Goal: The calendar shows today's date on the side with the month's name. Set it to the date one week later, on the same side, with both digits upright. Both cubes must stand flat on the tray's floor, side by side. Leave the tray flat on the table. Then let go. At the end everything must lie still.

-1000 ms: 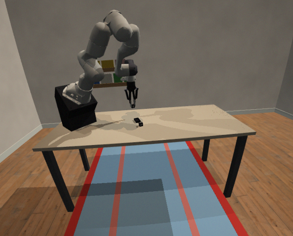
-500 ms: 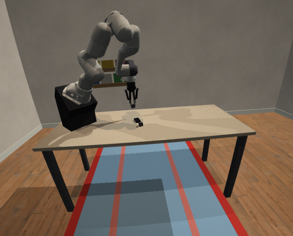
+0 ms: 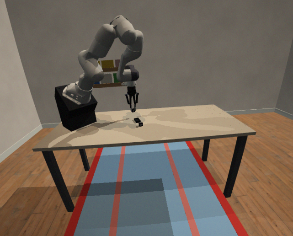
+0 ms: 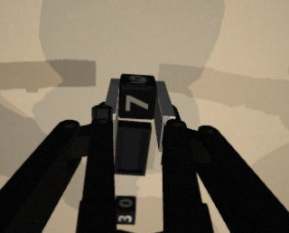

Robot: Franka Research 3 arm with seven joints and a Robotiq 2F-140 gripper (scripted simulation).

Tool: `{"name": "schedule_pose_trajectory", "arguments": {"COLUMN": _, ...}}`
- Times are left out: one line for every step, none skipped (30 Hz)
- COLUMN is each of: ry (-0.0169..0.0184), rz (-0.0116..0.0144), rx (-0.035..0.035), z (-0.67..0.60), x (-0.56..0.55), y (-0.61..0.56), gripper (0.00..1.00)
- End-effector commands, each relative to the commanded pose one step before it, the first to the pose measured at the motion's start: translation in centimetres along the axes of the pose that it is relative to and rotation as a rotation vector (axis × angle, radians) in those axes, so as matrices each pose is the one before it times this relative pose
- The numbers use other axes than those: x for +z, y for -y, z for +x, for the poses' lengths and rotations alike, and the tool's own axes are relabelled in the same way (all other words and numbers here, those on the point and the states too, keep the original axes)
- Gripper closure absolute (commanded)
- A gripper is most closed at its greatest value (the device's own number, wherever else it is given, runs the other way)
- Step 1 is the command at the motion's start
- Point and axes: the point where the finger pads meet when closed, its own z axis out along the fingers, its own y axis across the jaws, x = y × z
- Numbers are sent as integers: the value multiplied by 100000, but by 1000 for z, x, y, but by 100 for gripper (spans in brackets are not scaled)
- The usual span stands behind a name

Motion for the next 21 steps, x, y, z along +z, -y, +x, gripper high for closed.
{"name": "schedule_pose_trajectory", "arguments": {"ry": -1371, "rz": -1042, "rx": 3445, "z": 423, "x": 1619, "y": -221, "gripper": 84}}
{"name": "schedule_pose_trajectory", "arguments": {"ry": 0, "rz": 0, "rx": 0, "z": 0, "x": 478, "y": -5, "gripper": 84}}
{"name": "schedule_pose_trajectory", "arguments": {"ry": 0, "rz": 0, "rx": 0, "z": 0, "x": 459, "y": -5, "gripper": 84}}
{"name": "schedule_pose_trajectory", "arguments": {"ry": 0, "rz": 0, "rx": 0, "z": 0, "x": 435, "y": -4, "gripper": 84}}
{"name": "schedule_pose_trajectory", "arguments": {"ry": 0, "rz": 0, "rx": 0, "z": 0, "x": 406, "y": -5, "gripper": 84}}
{"name": "schedule_pose_trajectory", "arguments": {"ry": 0, "rz": -1, "rx": 1, "z": 0, "x": 374, "y": -5, "gripper": 84}}
{"name": "schedule_pose_trajectory", "arguments": {"ry": 0, "rz": 0, "rx": 0, "z": 0, "x": 337, "y": -4, "gripper": 84}}
{"name": "schedule_pose_trajectory", "arguments": {"ry": 0, "rz": 1, "rx": -1, "z": 0, "x": 299, "y": -2, "gripper": 84}}
{"name": "schedule_pose_trajectory", "arguments": {"ry": 1, "rz": -1, "rx": 1, "z": 0, "x": 257, "y": -4, "gripper": 84}}
{"name": "schedule_pose_trajectory", "arguments": {"ry": -1, "rz": 1, "rx": -1, "z": 0, "x": 215, "y": -1, "gripper": 84}}
{"name": "schedule_pose_trajectory", "arguments": {"ry": 0, "rz": 0, "rx": 0, "z": 0, "x": 0, "y": 0, "gripper": 84}}
{"name": "schedule_pose_trajectory", "arguments": {"ry": 0, "rz": 0, "rx": 0, "z": 0, "x": 0, "y": 0, "gripper": 84}}
{"name": "schedule_pose_trajectory", "arguments": {"ry": 0, "rz": -1, "rx": 1, "z": 0, "x": 173, "y": -3, "gripper": 84}}
{"name": "schedule_pose_trajectory", "arguments": {"ry": 0, "rz": 0, "rx": 0, "z": 0, "x": 133, "y": -2, "gripper": 84}}
{"name": "schedule_pose_trajectory", "arguments": {"ry": 0, "rz": 0, "rx": 0, "z": 0, "x": 95, "y": -1, "gripper": 84}}
{"name": "schedule_pose_trajectory", "arguments": {"ry": 0, "rz": 0, "rx": 0, "z": 0, "x": 61, "y": 0, "gripper": 84}}
{"name": "schedule_pose_trajectory", "arguments": {"ry": 0, "rz": 0, "rx": 0, "z": 0, "x": 33, "y": 0, "gripper": 84}}
{"name": "schedule_pose_trajectory", "arguments": {"ry": 0, "rz": 0, "rx": 0, "z": 0, "x": 13, "y": 0, "gripper": 84}}
{"name": "schedule_pose_trajectory", "arguments": {"ry": 0, "rz": 0, "rx": 0, "z": 0, "x": 2, "y": 0, "gripper": 84}}
{"name": "schedule_pose_trajectory", "arguments": {"ry": 0, "rz": 0, "rx": 0, "z": 0, "x": 0, "y": 0, "gripper": 84}}
{"name": "schedule_pose_trajectory", "arguments": {"ry": 0, "rz": 0, "rx": 0, "z": 0, "x": 0, "y": 0, "gripper": 84}}
